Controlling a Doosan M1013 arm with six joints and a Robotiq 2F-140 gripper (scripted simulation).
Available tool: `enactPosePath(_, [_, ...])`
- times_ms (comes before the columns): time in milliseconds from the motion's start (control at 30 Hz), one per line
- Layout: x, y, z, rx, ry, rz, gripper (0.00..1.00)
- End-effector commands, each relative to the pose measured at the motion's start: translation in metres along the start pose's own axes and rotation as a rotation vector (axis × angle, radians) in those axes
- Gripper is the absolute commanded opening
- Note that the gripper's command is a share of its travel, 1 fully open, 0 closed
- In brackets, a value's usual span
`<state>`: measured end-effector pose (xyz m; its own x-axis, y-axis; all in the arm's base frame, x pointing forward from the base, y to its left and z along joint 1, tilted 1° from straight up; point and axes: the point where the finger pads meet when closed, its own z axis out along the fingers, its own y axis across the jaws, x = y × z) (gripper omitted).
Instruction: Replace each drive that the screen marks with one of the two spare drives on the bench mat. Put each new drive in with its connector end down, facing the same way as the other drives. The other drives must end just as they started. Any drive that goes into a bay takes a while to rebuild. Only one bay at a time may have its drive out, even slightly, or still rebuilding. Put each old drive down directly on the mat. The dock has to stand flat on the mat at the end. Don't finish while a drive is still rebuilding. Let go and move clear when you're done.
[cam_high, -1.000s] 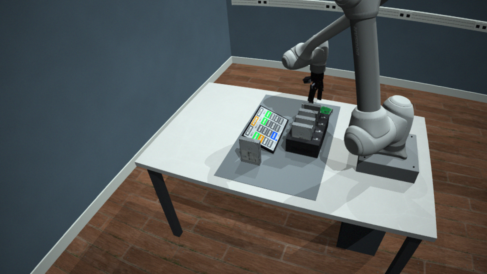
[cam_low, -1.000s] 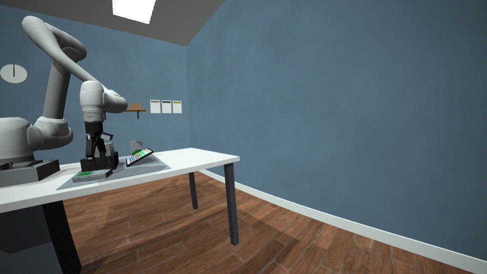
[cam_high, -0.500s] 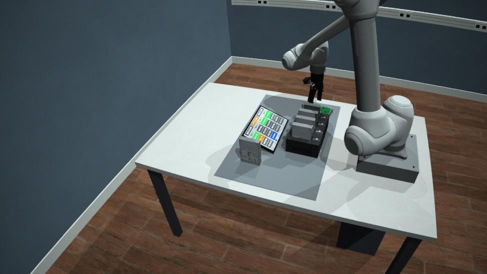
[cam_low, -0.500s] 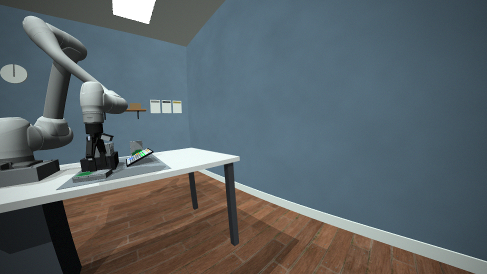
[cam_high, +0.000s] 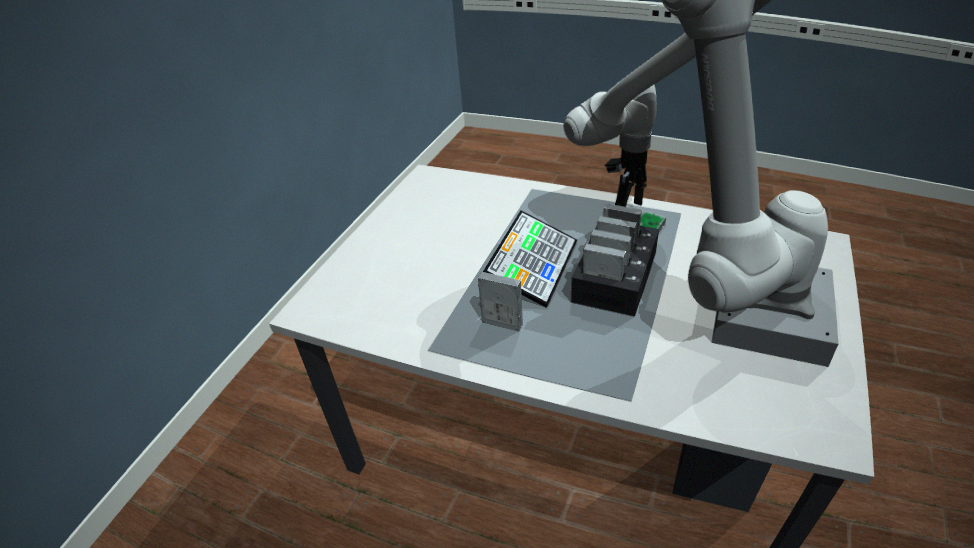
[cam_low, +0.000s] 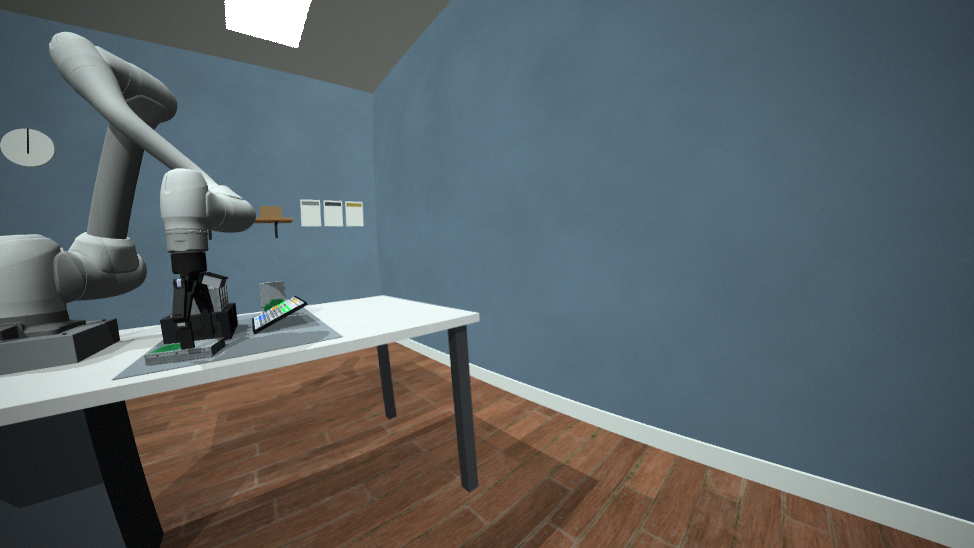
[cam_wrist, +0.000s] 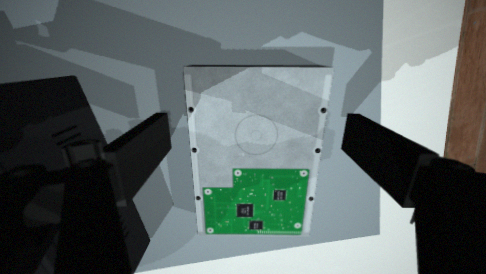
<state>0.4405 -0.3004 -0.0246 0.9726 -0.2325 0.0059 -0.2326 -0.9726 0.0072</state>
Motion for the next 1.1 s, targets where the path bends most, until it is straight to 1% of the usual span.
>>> enactPosePath(0, [0.000,0.000,0.004,0.000,0.001,0.000,0.89])
enactPosePath(600, [0.000,0.000,0.020,0.000,0.001,0.000,0.89])
enactPosePath(1067, [0.000,0.000,0.023,0.000,0.001,0.000,0.89])
